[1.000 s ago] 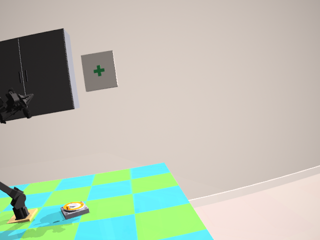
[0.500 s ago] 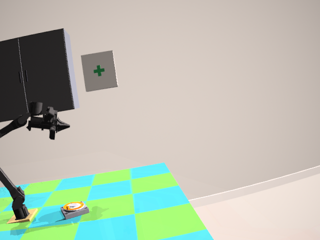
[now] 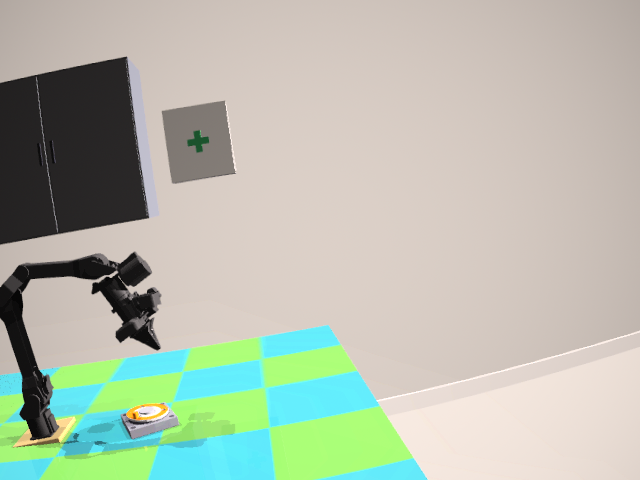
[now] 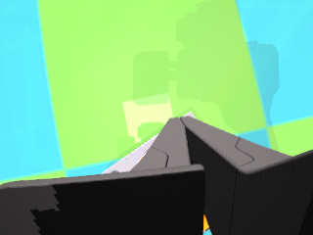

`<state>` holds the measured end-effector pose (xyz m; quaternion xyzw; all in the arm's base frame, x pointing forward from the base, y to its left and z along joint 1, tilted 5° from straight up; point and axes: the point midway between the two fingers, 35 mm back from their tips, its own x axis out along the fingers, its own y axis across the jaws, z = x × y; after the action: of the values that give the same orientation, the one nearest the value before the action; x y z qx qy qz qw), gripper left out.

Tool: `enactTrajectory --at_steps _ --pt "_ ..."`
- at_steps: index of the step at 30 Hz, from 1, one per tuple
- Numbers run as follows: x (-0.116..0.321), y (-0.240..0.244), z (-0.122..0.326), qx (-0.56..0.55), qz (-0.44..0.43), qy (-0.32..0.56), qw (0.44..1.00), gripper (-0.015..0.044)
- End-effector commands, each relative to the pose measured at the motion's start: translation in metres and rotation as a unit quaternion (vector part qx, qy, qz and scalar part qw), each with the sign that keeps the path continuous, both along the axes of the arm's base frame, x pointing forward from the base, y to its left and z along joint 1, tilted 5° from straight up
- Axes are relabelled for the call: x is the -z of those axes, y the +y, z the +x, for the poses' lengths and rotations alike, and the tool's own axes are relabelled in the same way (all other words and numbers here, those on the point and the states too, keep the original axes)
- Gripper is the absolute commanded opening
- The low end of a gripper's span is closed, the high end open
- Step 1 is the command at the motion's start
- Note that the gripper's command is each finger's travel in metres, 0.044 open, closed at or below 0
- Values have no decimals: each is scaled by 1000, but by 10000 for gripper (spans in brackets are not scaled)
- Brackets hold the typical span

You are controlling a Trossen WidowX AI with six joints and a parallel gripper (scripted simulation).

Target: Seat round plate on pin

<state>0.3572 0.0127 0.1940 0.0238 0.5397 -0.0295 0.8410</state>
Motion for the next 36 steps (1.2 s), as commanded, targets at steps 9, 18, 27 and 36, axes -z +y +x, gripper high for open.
enactTrajectory --at_steps 9,18,27,36 --pt "91 -60 -55 -51 -1 239 970 0" --pt "110 -60 -56 -51 -1 239 970 0" --pt "139 -60 -61 -51 -1 239 970 0" --pt "139 -59 -67 -51 -1 239 970 0"
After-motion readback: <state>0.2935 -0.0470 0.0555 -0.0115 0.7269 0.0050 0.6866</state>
